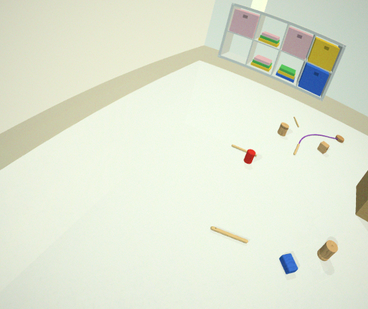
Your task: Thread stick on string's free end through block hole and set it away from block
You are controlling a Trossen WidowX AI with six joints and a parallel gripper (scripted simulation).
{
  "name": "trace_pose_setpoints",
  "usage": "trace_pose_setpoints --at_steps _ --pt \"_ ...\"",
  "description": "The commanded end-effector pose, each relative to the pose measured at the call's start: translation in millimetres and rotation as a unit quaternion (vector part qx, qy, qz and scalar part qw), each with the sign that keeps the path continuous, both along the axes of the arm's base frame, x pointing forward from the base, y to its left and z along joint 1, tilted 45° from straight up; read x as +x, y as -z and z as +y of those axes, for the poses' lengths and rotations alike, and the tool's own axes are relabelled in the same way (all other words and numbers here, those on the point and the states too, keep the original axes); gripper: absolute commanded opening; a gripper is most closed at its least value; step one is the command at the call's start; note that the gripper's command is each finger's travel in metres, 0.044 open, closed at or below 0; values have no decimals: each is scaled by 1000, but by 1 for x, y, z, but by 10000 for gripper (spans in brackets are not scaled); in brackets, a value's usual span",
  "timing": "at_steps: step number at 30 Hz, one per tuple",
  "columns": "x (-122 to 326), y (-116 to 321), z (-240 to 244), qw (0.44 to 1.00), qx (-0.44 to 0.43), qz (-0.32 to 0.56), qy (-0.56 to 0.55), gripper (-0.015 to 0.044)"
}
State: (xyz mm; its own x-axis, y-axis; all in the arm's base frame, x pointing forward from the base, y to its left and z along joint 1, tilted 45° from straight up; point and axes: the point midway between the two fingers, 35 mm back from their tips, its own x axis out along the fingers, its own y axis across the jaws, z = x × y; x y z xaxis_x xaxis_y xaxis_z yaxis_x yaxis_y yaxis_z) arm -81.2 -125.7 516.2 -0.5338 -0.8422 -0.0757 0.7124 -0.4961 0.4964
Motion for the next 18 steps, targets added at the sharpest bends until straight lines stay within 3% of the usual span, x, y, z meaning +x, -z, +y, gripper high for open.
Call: trace_pose_setpoints --at_steps 1,6,12,18 --pt "0 0 0 1000 0 0 0 426" --pt "16 5 -15 999 27 30 -19 440" --pt "81 36 -74 971 137 165 -102 440" --pt "125 76 -108 936 211 233 -161 440"
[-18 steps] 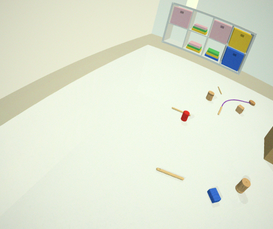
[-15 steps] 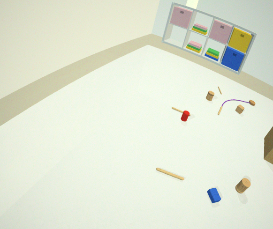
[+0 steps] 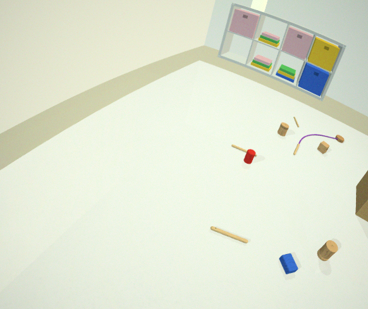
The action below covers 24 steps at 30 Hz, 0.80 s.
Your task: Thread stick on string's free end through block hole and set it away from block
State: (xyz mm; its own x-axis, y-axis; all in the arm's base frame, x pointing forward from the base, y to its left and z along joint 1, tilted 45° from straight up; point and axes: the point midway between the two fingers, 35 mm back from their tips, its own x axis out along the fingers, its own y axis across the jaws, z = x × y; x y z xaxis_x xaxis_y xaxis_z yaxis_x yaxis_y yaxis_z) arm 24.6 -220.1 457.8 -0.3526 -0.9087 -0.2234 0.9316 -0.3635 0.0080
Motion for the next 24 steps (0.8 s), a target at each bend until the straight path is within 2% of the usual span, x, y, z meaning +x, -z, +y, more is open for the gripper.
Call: trace_pose_setpoints --at_steps 1,6,13,15,19,24 --pt "25 23 -18 996 48 64 -42 440" --pt "59 63 -40 972 115 179 -102 440" --pt "114 153 -65 871 221 378 -221 440" --pt "126 182 -68 821 249 443 -259 440" --pt "147 251 -69 672 298 582 -347 440" --pt "156 313 -61 512 319 680 -418 440"
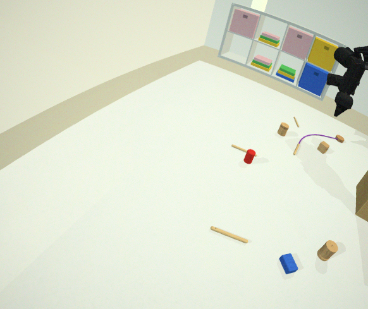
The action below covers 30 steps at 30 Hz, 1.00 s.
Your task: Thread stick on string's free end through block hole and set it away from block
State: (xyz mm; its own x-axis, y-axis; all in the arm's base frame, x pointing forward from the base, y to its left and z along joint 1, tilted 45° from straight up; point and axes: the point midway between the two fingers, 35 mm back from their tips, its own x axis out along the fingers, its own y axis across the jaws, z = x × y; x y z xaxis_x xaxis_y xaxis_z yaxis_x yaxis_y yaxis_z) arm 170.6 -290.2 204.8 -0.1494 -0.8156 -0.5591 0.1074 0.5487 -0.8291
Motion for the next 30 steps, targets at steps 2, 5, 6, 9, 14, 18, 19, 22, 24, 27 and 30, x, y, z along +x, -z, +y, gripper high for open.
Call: trace_pose_setpoints --at_steps 2,5,6,9,14,18,19,22,24,27,30 --pt "11 84 15 963 95 189 -166 440" --pt "9 118 26 925 132 264 -239 440" --pt "9 123 27 918 137 275 -250 440" --pt "9 124 28 917 138 276 -252 440" --pt "9 124 28 917 138 276 -252 440" --pt "9 124 28 917 138 276 -252 440" --pt "9 124 28 917 138 276 -252 440" --pt "8 122 27 917 138 276 -252 440" --pt "8 123 27 918 137 277 -249 387" --pt "8 123 27 918 137 277 -249 309" --pt "8 123 27 918 137 277 -249 238"
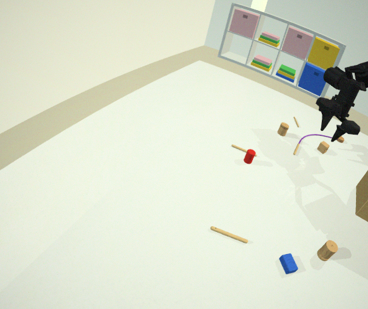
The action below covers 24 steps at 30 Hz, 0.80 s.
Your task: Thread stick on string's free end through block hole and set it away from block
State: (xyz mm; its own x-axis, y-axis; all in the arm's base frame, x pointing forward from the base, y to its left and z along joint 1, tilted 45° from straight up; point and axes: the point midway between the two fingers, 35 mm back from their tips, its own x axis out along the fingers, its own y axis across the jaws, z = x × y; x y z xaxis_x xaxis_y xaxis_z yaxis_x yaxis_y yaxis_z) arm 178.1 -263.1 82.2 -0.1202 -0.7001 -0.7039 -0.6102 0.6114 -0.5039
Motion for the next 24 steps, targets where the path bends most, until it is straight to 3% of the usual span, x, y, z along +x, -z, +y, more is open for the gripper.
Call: trace_pose_setpoints --at_steps 1,9,18,24 --pt "0 0 0 1000 0 0 0 238" --pt "0 0 0 1000 0 0 0 238" --pt "0 0 0 1000 0 0 0 2" --pt "0 0 0 1000 0 0 0 0"
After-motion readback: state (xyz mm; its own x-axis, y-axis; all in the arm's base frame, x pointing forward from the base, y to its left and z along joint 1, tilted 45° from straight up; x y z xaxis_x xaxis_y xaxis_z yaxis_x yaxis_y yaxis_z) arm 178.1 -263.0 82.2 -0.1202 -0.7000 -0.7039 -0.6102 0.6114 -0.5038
